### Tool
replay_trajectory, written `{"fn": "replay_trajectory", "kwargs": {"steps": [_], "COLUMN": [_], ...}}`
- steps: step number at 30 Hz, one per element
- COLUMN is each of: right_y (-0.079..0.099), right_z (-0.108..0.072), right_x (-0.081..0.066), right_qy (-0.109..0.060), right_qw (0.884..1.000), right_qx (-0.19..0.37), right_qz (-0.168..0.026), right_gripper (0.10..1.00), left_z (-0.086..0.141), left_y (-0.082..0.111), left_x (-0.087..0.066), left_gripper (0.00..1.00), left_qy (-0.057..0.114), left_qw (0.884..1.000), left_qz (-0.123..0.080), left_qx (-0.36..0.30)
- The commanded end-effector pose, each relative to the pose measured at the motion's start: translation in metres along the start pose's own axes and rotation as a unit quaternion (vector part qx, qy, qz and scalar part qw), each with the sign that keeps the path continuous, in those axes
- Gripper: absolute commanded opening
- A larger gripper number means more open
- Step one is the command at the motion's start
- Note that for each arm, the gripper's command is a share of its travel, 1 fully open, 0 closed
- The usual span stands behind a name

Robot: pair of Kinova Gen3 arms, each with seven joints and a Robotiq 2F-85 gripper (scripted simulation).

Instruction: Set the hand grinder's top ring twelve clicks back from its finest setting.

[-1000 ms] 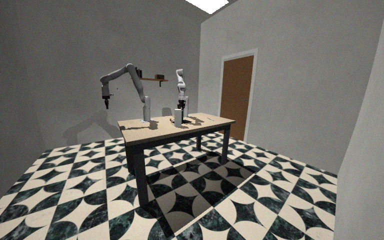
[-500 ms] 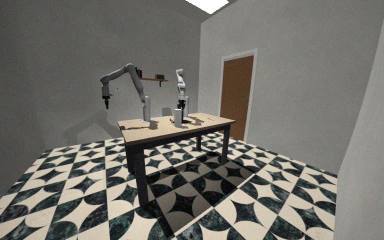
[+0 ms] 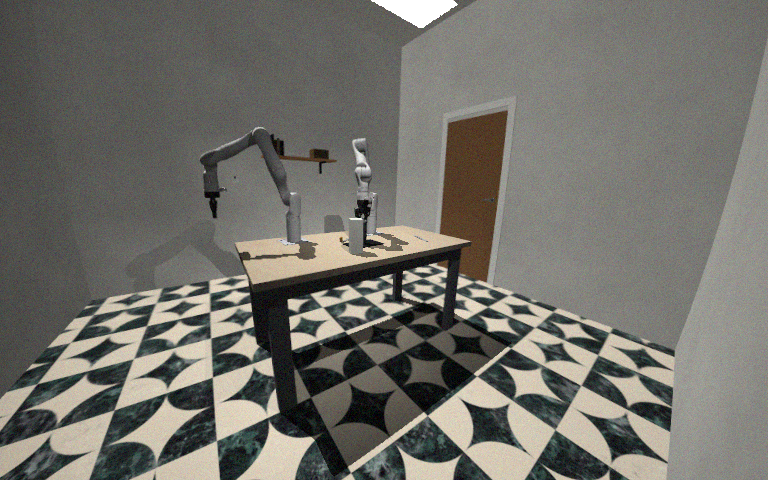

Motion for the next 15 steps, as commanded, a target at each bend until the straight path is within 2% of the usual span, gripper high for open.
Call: {"fn": "replay_trajectory", "kwargs": {"steps": [1, 9, 10, 15], "right_y": [-0.0003, -0.0003, -0.0003, -0.0003], "right_z": [0.0, 0.0, 0.0, 0.0], "right_x": [-0.0006, -0.0006, -0.0006, -0.0006], "right_qy": [0.0, 0.0, 0.0, 0.0], "right_qw": [1.0, 1.0, 1.0, 1.0], "right_qx": [0.0, 0.0, 0.0, 0.0], "right_qz": [-0.001, -0.001, -0.001, -0.001], "right_gripper": [1.0, 1.0, 1.0, 1.0], "left_z": [0.0, 0.0003, 0.0003, 0.0003], "left_y": [0.0, 0.0002, 0.0002, 0.0002], "left_x": [0.0, -0.0005, -0.0005, -0.0005], "left_gripper": [0.661, 0.661, 1.0, 1.0], "left_qy": [0.0, -0.001, -0.001, -0.001], "left_qw": [1.0, 1.0, 1.0, 1.0], "left_qz": [0.0, 0.001, 0.001, 0.001], "left_qx": [0.004, 0.007, 0.007, 0.007]}}
Point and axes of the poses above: on each arm, the point where the finger pads meet when closed, its own x axis out along the fingers, its own z axis across the jaws, y = z × x, the point moved 3 cm from there along -x, back along the fingers, and after that the axes turned 11 degrees about x, right-handed, at the moved point
